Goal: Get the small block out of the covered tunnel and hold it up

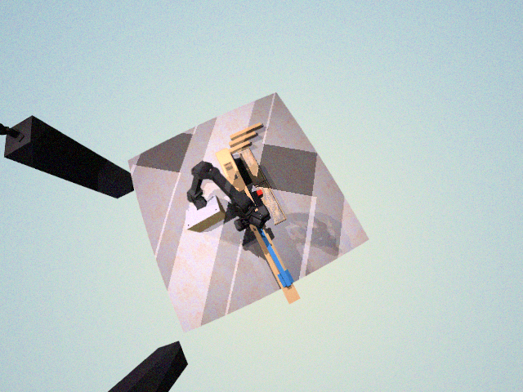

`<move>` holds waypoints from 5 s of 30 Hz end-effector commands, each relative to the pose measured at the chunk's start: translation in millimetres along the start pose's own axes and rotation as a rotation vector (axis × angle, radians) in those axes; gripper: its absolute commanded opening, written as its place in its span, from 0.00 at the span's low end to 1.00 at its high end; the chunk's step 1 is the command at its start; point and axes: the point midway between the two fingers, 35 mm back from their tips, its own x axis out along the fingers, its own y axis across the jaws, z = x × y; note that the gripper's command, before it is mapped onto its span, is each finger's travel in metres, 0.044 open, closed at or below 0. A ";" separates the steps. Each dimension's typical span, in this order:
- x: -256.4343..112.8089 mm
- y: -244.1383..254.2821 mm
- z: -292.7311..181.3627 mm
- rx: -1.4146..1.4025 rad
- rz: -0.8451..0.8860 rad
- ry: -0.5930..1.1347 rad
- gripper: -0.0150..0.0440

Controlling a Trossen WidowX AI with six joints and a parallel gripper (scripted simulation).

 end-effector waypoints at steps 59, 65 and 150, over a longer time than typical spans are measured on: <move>39.6 5.6 -31.5 0.001 -0.009 0.010 0.25; 44.9 7.5 -48.1 0.002 -0.010 0.010 0.25; 36.3 7.0 -41.6 -0.008 0.015 0.024 0.61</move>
